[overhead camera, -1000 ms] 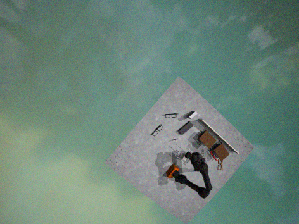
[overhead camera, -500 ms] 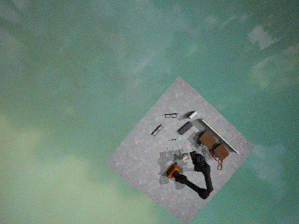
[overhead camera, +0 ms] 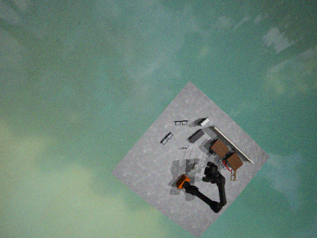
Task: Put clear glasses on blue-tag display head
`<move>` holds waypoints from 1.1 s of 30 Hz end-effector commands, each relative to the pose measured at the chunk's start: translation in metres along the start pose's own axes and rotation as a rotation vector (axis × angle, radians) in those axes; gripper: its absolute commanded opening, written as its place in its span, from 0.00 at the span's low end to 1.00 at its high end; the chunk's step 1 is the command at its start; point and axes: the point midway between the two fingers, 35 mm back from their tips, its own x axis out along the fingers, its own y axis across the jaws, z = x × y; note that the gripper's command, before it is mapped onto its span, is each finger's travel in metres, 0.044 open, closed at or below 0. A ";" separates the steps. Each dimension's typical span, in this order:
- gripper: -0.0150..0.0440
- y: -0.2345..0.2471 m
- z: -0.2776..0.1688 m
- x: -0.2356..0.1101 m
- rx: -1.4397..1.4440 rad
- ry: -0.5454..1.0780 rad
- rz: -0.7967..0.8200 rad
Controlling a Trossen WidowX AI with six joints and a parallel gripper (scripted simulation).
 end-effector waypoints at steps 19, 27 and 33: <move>0.25 -0.009 0.010 0.017 0.481 0.046 -0.040; 0.25 -0.010 0.009 0.026 0.481 0.034 -0.035; 0.25 -0.010 0.009 0.033 0.481 0.033 -0.035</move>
